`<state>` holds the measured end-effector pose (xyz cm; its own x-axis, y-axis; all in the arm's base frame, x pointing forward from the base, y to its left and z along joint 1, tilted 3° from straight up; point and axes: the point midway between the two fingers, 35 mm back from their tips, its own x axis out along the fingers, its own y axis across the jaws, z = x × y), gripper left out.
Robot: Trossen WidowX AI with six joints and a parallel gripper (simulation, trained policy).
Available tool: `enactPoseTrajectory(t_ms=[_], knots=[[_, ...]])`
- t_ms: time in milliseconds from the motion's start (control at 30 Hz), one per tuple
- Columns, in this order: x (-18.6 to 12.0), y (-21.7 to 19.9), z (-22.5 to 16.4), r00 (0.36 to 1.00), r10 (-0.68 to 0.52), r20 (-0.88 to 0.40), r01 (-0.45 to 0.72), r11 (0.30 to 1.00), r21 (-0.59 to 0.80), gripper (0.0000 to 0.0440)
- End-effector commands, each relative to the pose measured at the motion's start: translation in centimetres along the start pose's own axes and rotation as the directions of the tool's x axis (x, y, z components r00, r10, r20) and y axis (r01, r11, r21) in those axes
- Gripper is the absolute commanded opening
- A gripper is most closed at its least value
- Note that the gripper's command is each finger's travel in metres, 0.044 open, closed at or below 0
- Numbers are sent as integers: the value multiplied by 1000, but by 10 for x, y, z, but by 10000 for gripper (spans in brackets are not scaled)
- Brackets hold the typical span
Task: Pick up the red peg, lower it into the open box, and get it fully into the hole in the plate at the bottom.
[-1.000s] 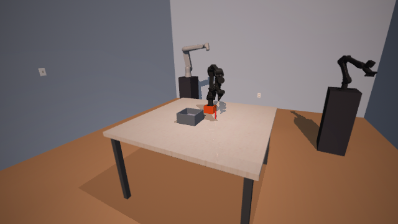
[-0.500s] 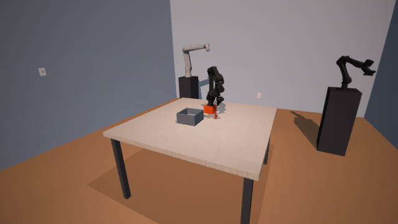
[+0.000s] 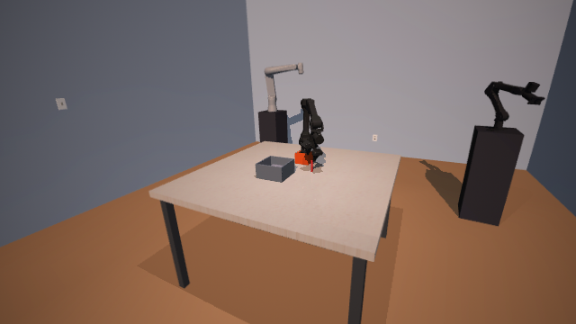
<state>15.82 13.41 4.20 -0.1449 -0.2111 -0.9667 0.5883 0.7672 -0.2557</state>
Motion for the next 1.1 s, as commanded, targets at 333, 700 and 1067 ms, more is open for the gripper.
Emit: enactPoseTrajectory(t_ms=[333, 700, 1067], knots=[[61, 16, 3, 998, 45, 38, -46, 999, 16, 438], [91, 15, 1, 1000, 13, 25, -13, 1000, 7, 200], [91, 8, 3, 997, -67, 25, 67, 998, 7, 0]])
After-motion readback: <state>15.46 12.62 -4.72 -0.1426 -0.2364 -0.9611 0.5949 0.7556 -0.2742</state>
